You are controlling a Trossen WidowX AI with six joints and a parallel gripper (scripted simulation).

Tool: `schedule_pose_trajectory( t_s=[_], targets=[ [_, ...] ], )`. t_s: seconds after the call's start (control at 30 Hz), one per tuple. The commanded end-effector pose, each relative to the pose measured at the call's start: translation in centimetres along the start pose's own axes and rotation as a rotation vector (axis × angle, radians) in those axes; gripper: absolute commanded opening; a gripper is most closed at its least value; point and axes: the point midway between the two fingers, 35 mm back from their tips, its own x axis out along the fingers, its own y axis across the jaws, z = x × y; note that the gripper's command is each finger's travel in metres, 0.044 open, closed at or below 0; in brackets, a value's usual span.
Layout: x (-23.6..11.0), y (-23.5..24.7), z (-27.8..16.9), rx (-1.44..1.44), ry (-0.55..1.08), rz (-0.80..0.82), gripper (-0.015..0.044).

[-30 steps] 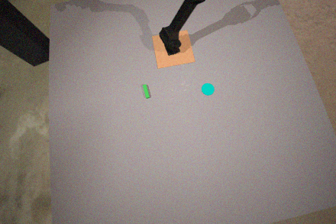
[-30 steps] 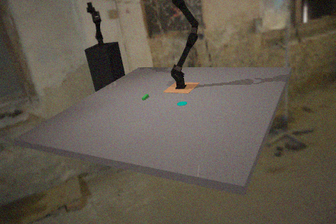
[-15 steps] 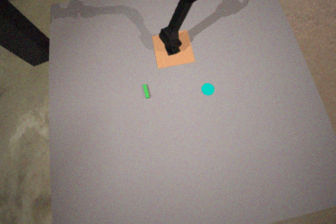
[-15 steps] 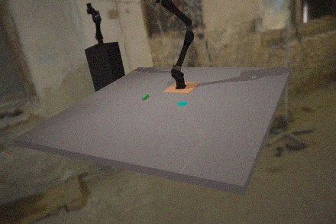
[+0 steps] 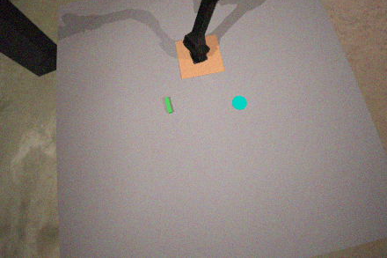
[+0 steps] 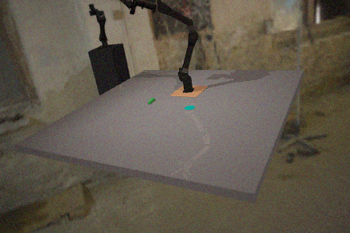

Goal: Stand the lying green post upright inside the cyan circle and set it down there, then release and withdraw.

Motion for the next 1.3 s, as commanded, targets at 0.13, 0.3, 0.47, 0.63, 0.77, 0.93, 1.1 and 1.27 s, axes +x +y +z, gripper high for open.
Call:
schedule_pose_trajectory(
  t_s=[0.13,0.3,0.47,0.63,0.77,0.93,1.1,1.27],
  targets=[
    [1.7,-5.2,-6.3,-0.172,0.209,-0.146,0.0233],
    [1.8,-8.3,-10.5,-0.291,0.363,-0.215,0.0233],
    [1.3,-11.1,-14.6,-0.411,0.529,-0.263,0.0233],
    [0.2,-13.7,-18.7,-0.532,0.705,-0.29,0.0233],
    [-1.2,-15.7,-21.7,-0.627,0.852,-0.296,0.0233],
    [-3.4,-17.8,-25.2,-0.742,1.043,-0.282,0.0233],
    [-6.0,-19.7,-28.3,-0.852,1.239,-0.245,0.0233],
    [-9.0,-21.3,-30.9,-0.953,1.44,-0.185,0.0233]
  ],
)
